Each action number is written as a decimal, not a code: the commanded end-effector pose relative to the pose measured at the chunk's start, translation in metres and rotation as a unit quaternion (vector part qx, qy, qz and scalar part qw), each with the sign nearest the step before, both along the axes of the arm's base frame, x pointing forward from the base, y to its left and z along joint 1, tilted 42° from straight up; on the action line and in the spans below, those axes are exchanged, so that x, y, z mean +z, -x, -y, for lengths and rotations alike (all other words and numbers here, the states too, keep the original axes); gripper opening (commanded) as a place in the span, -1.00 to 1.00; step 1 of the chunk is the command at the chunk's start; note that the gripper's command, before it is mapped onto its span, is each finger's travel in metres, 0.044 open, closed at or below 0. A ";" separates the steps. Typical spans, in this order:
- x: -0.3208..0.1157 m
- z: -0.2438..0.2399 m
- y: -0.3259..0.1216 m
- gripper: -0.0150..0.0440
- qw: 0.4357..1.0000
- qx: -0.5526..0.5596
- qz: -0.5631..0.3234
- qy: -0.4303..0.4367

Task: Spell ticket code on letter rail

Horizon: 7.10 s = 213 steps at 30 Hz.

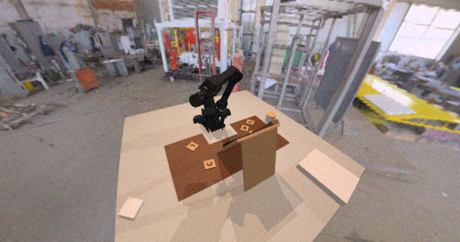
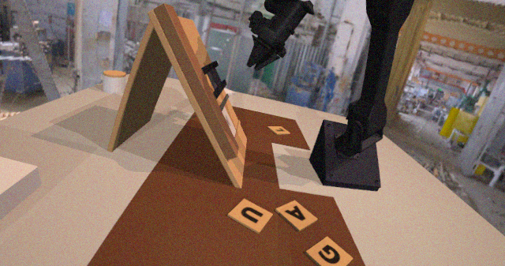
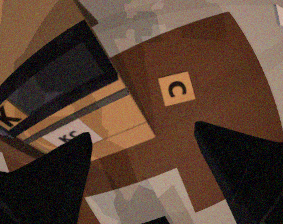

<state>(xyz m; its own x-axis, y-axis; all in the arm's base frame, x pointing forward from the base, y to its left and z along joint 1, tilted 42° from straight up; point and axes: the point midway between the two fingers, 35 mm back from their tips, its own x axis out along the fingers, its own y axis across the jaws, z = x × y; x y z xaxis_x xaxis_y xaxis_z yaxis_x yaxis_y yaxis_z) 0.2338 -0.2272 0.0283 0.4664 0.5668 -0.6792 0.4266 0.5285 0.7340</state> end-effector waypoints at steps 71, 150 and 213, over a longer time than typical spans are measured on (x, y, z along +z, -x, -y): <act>-0.182 -0.073 -0.058 0.66 0.754 -0.364 -0.515 -0.187; -0.166 -0.064 -0.058 -0.49 0.754 -0.364 -0.515 -0.186; -0.122 0.032 -0.065 -0.49 0.982 -0.180 0.053 0.020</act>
